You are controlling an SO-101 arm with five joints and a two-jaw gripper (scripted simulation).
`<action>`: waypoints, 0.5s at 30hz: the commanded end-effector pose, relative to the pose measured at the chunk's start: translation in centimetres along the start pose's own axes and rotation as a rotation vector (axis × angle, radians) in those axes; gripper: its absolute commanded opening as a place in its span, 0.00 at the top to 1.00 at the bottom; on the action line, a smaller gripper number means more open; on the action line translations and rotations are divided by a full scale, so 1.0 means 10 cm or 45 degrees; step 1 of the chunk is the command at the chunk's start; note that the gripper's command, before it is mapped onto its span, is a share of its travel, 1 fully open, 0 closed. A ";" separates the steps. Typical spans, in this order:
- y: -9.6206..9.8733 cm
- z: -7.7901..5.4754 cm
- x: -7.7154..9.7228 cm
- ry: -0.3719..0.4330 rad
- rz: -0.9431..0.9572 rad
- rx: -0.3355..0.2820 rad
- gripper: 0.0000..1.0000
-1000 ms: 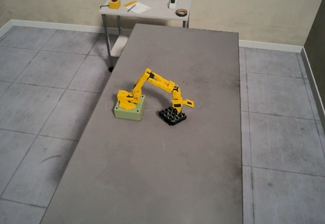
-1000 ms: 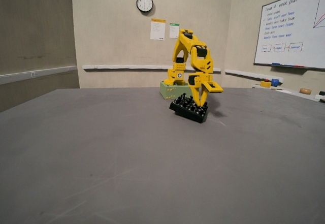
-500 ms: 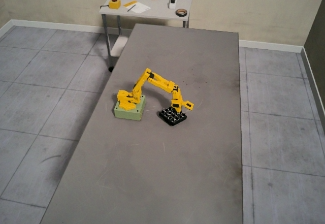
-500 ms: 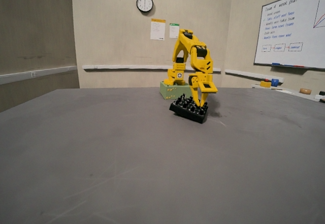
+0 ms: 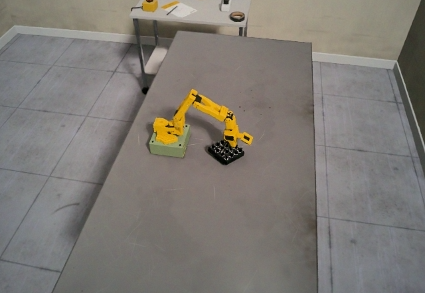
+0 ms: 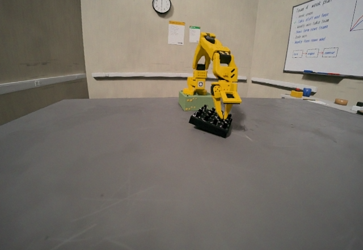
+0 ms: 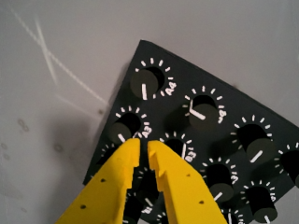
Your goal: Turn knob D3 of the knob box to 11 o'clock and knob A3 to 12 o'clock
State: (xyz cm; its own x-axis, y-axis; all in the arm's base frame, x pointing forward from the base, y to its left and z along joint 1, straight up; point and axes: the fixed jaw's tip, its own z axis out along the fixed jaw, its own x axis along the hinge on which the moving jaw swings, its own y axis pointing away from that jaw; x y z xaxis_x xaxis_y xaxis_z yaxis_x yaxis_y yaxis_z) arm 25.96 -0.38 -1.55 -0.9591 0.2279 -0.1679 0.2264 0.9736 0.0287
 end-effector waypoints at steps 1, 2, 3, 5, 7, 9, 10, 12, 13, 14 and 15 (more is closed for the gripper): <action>-0.01 0.44 0.32 0.210 0.007 0.036 0.99; -0.01 0.44 0.32 0.210 0.007 0.036 0.99; 0.01 0.04 0.02 0.018 0.002 -0.002 0.99; 0.01 0.04 0.02 0.019 0.002 -0.001 0.99; 0.01 0.05 0.02 0.025 0.003 0.000 0.99; 0.02 0.07 0.03 0.034 0.003 0.001 0.98; 0.02 0.08 0.04 0.041 0.003 0.002 0.98; 0.03 0.11 0.05 0.058 0.003 0.005 0.98; 0.03 0.13 0.06 0.068 0.004 0.007 0.97; 0.04 0.14 0.07 0.079 0.004 0.008 0.97; 0.04 0.16 0.08 0.091 0.004 0.010 0.96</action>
State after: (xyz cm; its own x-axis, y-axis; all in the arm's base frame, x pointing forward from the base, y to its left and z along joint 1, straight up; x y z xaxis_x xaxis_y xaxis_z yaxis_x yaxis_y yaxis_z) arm 26.23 -0.35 -1.61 -0.9583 0.2351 -0.1627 0.2330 0.9719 0.0318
